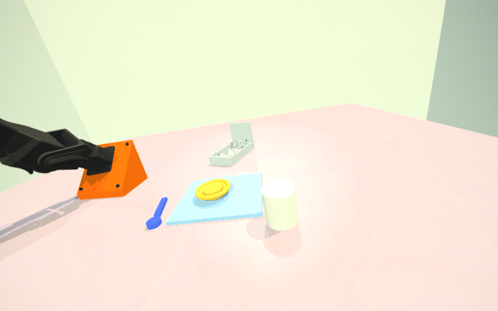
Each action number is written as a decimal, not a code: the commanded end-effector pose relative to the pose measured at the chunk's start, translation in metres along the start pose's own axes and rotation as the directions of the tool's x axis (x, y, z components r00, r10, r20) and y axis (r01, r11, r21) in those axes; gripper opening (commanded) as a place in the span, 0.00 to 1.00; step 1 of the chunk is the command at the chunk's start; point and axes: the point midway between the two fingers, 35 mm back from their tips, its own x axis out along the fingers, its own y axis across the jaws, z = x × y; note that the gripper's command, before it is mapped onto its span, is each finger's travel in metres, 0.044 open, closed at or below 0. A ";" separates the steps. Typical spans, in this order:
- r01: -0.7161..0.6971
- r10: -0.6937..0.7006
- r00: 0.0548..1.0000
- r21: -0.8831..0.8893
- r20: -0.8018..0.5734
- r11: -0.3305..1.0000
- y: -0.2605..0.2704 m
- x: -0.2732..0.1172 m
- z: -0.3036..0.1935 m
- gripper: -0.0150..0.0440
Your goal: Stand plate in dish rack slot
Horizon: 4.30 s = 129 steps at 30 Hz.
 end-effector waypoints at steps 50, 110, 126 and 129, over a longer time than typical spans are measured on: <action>-0.640 0.491 0.763 -0.383 -0.421 0.666 0.096 -0.183 -0.175 0.93; -0.838 0.138 0.520 -0.535 -0.843 -0.108 -0.090 -0.351 -0.374 0.93; -0.678 -0.020 0.597 -0.491 -0.802 -0.547 -0.190 -0.370 -0.402 0.93; -0.631 -0.035 0.614 -0.463 -0.789 -0.622 -0.208 -0.373 -0.404 0.93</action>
